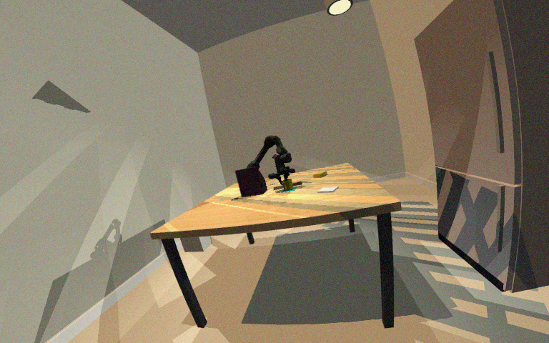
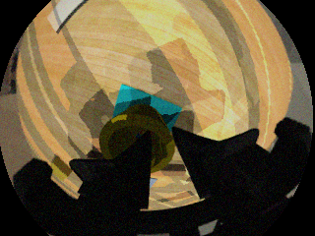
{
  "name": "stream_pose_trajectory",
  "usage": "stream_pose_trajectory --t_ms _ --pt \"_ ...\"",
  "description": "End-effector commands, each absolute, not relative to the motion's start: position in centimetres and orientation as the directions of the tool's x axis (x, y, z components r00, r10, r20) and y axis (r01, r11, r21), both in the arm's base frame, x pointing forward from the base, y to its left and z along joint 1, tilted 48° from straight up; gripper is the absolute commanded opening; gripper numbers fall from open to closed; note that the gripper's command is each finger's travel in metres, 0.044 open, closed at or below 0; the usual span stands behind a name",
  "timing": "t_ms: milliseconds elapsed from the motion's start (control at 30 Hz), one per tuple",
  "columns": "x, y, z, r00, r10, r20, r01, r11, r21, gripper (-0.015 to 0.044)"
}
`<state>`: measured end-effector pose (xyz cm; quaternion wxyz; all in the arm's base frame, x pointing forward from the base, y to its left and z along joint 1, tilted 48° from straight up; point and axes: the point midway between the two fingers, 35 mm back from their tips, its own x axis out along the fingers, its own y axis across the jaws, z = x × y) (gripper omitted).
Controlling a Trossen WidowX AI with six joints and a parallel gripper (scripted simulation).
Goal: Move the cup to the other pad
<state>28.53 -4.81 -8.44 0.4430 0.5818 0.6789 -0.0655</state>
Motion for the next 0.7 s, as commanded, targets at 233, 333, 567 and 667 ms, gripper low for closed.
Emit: stream_pose_trajectory --t_ms 233,333,567,667 --pt "28.5 -5.3 -8.0 0.069 0.732 -0.678 0.849 0.314 0.426 0.0147" --pt "28.5 -5.7 -7.7 0.069 0.732 -0.678 0.849 0.314 0.425 0.0147" --pt "28.4 -6.6 -6.9 0.068 0.732 -0.678 0.851 0.313 0.423 0.0147" --pt "28.4 -6.9 -6.6 0.067 0.733 -0.677 0.851 0.312 0.422 0.0147"
